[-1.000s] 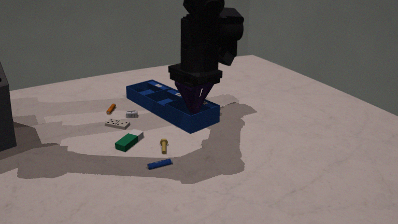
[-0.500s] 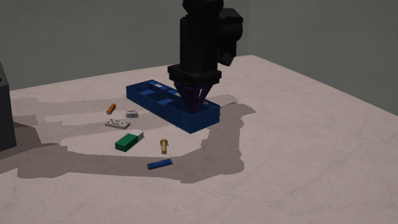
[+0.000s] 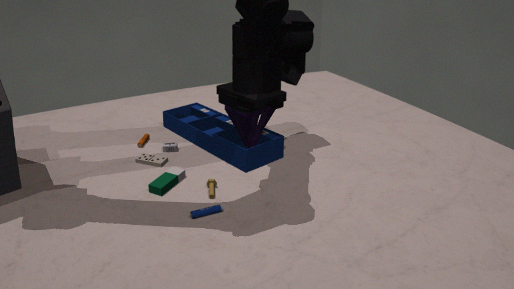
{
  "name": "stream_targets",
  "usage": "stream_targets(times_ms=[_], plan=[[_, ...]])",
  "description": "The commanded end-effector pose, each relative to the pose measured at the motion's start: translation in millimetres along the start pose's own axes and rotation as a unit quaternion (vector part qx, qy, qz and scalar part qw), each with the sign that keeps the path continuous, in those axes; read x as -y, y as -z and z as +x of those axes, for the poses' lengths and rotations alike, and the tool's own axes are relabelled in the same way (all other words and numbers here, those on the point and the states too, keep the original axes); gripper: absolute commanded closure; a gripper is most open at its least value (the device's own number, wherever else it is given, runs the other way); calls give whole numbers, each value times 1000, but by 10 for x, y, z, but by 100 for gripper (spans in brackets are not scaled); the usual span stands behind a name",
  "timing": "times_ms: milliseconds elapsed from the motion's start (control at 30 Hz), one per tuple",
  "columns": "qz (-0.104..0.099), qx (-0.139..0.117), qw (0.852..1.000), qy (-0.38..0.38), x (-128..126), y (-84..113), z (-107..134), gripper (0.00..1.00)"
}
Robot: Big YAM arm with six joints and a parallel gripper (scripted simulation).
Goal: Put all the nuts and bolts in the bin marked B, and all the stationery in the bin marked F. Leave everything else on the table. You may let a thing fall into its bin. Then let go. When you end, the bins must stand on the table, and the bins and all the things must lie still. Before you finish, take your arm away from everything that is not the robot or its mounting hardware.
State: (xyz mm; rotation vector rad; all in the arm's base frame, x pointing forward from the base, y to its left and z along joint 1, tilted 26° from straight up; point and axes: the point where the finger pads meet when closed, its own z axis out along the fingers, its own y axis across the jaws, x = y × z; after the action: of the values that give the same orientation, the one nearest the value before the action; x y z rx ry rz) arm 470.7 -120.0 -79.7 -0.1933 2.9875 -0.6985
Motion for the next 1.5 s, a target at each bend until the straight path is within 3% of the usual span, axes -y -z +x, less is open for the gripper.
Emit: stream_targets(times_ms=[0,867,933,1033,1467], plan=[[-3,0,1000,9,-124,-40,6,92],[-3,1,1000,8,-127,-42,1,92],[-5,-8,1000,12,-166,-5,47,92],[-1,9,1000,3,-70,181,-39,92],[0,10,1000,3,-64,335,-48,92]])
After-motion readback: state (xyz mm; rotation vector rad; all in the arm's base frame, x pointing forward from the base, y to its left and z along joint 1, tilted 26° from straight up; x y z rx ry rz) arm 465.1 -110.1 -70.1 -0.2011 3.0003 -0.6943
